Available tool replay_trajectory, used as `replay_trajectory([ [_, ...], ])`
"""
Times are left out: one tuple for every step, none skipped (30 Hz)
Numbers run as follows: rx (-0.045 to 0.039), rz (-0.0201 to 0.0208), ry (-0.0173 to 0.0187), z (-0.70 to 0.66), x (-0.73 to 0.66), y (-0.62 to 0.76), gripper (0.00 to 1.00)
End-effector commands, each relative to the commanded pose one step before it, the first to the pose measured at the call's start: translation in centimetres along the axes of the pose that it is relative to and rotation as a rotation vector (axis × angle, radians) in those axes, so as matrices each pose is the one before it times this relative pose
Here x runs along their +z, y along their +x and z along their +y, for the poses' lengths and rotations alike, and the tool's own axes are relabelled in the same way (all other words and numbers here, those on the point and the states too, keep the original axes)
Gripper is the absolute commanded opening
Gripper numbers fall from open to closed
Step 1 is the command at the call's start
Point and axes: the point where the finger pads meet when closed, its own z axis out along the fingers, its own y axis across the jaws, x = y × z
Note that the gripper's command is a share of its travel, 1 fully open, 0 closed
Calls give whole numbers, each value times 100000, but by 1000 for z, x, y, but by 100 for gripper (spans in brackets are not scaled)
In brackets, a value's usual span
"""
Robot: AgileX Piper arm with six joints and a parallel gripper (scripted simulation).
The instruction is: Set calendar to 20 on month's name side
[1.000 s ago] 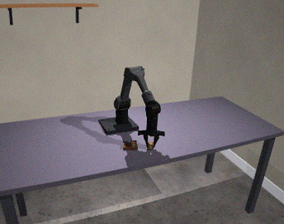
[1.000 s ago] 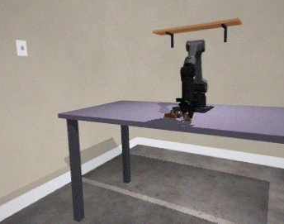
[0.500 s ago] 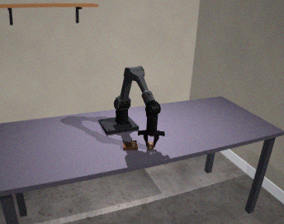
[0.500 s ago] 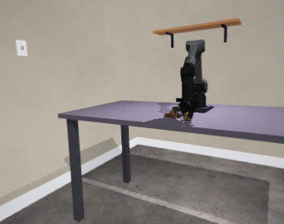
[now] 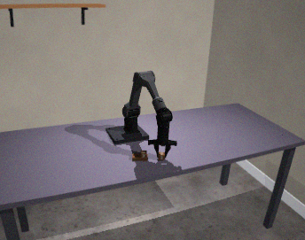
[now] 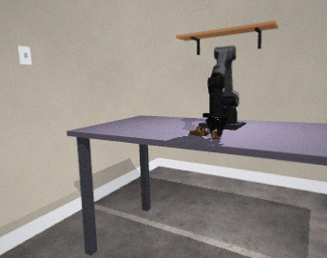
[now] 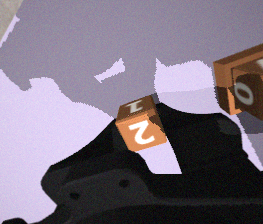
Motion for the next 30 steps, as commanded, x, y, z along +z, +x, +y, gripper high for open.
replay_trajectory([
  [329,-268,-185,-30,-98,-31,35],
  [0,0,0,0,0,0,35],
  [0,0,0,0,0,0,35],
  [0,0,0,0,0,0,35],
  [0,0,0,0,0,0,35],
  [0,0,0,0,0,0,35],
  [0,0,0,0,0,0,35],
  [0,0,0,0,0,0,35],
  [0,0,0,0,0,0,35],
  [0,0,0,0,0,0,35],
  [0,0,0,0,0,0,35],
  [0,0,0,0,0,0,35],
  [0,0,0,0,0,0,35],
  [0,0,0,0,0,0,35],
  [0,0,0,0,0,0,35],
  [0,2,1,0,3,0,35],
  [0,5,3,-1,7,1,35],
  [0,10,6,-1,11,2,35],
  [0,14,8,-1,16,2,35],
  [0,19,11,-1,21,2,35],
  [0,24,14,-2,26,3,35],
  [0,30,17,-2,31,4,35],
  [0,34,20,-3,35,4,35],
  [0,37,22,-3,38,5,35],
  [0,39,23,-3,40,5,35],
  [0,33,19,-2,37,4,35],
  [0,0,0,0,0,0,35],
  [0,0,0,0,0,0,35],
  [0,-28,-16,5,5,-8,35],
  [0,35,20,-4,45,7,35],
])
